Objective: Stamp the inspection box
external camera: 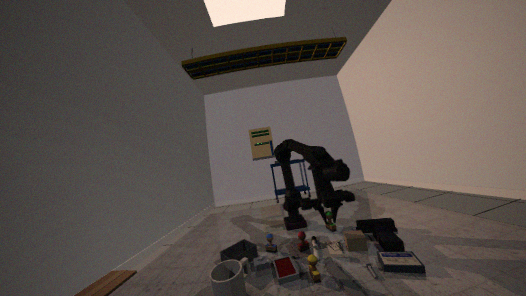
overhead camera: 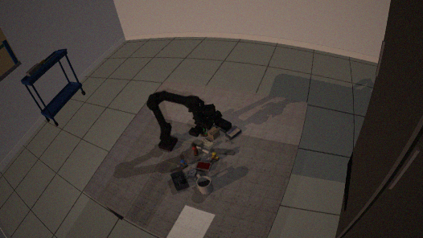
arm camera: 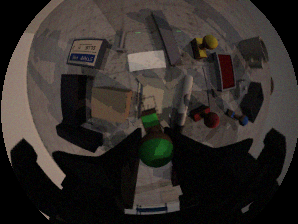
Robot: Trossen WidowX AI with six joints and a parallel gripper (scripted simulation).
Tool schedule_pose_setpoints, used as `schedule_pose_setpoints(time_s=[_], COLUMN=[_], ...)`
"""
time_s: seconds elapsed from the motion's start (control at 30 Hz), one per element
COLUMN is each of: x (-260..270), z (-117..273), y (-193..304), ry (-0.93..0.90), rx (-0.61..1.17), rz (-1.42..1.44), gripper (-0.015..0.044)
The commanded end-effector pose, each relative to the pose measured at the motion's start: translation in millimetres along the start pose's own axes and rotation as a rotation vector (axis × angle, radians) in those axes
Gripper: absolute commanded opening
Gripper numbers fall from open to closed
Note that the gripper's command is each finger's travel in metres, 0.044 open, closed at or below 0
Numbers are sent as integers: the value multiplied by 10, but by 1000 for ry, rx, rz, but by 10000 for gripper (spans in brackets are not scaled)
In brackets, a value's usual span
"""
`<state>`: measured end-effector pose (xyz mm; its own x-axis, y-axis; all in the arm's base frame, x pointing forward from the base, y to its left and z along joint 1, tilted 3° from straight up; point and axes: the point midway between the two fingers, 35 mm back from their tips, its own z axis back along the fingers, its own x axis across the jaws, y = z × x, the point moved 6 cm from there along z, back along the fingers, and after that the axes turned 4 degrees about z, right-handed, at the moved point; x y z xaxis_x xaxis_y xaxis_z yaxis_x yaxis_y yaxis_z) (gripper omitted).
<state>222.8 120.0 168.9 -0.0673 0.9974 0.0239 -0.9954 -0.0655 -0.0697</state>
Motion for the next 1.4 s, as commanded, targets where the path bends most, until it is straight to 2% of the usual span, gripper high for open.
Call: schedule_pose_setpoints(time_s=[0.0, 1.13, 1.37], x=[-5, 134, 133], z=[63, 101, 65], y=[4, -1252, -1310], ry=[2, 2, 2], rx=[-8, -18, -18], rz=[-3, -2, -2], gripper=[0, 0, 0])
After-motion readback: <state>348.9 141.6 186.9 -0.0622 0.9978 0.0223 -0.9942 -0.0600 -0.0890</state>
